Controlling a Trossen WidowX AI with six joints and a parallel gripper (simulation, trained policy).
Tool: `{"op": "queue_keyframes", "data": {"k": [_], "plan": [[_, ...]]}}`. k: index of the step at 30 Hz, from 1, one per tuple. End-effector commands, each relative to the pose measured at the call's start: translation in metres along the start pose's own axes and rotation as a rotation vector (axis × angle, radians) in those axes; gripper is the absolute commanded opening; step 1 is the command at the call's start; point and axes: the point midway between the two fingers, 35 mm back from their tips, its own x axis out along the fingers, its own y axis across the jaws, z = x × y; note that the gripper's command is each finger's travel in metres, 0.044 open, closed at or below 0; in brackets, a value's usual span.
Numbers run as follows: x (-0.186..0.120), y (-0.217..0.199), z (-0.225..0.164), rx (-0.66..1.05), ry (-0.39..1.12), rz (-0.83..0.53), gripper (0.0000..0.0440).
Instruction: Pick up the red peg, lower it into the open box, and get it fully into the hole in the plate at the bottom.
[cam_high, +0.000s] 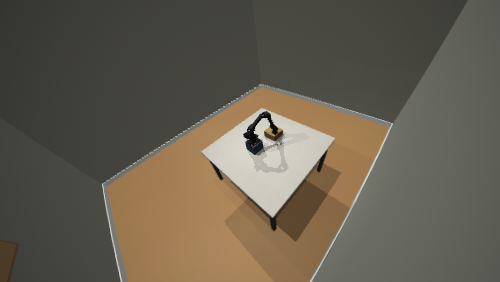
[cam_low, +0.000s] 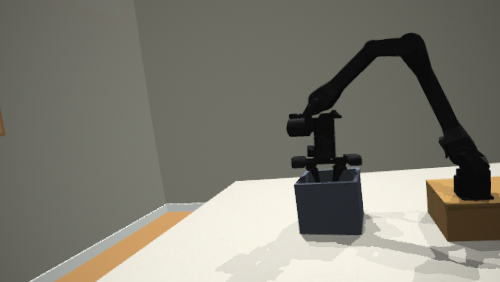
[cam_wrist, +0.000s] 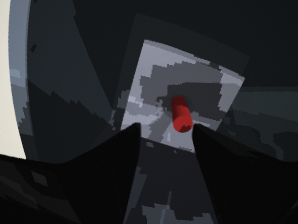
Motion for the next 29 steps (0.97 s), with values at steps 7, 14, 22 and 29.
{"op": "queue_keyframes", "data": {"k": [7,14,22,29], "plan": [[-0.017,0.005,0.004,0.003,0.075,0.042,0.0206],[-0.030,0.009,0.010,0.011,0.100,0.079,0.0224],[-0.047,0.015,0.019,0.016,0.107,0.134,0.0238],[-0.064,0.022,0.030,0.011,0.102,0.191,0.0189]]}}
